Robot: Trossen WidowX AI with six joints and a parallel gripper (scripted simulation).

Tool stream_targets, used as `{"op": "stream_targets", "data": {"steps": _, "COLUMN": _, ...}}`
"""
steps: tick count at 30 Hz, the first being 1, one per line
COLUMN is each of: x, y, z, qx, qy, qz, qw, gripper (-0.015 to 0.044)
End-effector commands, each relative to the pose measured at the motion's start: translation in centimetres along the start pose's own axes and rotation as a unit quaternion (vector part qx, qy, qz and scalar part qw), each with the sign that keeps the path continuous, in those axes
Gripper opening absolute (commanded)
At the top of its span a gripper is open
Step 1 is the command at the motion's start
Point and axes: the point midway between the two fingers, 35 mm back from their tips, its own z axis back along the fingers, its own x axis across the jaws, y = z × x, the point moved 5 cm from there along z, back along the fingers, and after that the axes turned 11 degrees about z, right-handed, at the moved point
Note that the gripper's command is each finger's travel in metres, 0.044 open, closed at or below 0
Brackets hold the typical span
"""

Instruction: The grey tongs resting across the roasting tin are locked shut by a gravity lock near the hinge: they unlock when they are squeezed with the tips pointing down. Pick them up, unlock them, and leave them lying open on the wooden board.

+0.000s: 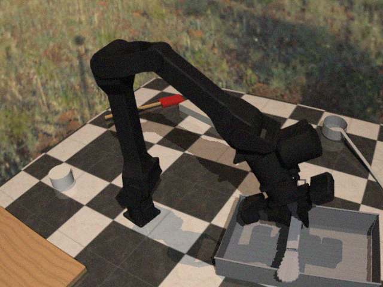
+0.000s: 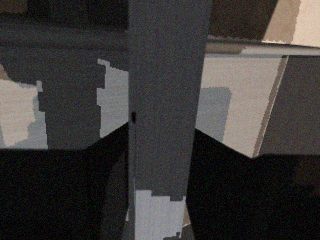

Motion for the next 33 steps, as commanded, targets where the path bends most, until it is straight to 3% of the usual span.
{"op": "stream_targets", "data": {"steps": 1, "x": -1.4, "y": 0.3, "z": 1.6, "qx": 0.001, "qy": 0.007, "qz": 0.001, "qw": 1.0, "gripper": -0.015}}
{"op": "stream_targets", "data": {"steps": 7, "x": -3.8, "y": 0.8, "z": 6.5, "qx": -0.001, "qy": 0.006, "qz": 0.003, "qw": 1.0, "gripper": -0.015}}
{"op": "stream_targets", "data": {"steps": 21, "x": -3.9, "y": 0.8, "z": 6.5, "qx": -0.002, "qy": -0.002, "qz": -0.001, "qw": 1.0, "gripper": -0.015}}
{"op": "stream_targets", "data": {"steps": 33, "x": -4.5, "y": 0.8, "z": 6.2, "qx": -0.015, "qy": -0.091, "qz": -0.046, "qw": 0.995, "gripper": -0.015}}
